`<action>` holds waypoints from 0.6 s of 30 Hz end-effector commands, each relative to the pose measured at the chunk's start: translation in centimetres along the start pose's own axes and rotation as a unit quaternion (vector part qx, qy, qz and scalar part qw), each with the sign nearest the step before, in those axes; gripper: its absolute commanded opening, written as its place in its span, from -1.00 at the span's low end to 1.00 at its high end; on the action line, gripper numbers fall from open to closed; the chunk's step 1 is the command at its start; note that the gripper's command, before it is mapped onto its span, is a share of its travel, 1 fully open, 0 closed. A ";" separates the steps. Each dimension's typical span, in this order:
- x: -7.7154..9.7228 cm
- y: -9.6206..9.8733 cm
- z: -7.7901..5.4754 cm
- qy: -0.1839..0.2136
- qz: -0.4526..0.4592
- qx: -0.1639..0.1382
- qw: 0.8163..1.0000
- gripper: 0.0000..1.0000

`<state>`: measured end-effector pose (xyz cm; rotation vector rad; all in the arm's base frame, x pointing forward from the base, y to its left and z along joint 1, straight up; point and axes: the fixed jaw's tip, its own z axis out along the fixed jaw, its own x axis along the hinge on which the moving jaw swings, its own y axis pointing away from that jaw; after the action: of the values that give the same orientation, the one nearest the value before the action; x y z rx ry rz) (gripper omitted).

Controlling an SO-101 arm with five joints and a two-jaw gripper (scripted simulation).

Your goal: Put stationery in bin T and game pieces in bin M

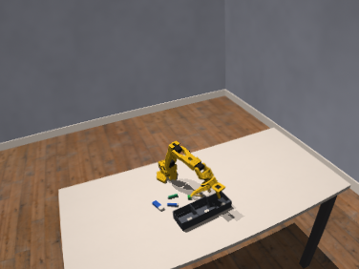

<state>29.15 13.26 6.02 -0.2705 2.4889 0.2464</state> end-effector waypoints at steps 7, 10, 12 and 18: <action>-1.4 0.5 -1.1 -0.034 0.001 -0.009 0.999 1.00; -1.4 0.5 -1.1 -0.034 0.001 -0.009 0.999 1.00; -1.4 0.5 -1.1 -0.034 0.001 -0.009 0.999 1.00; -1.8 0.5 -1.5 -0.043 0.001 -0.011 0.999 1.00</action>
<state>29.19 13.28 6.24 -0.2697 2.4815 0.2487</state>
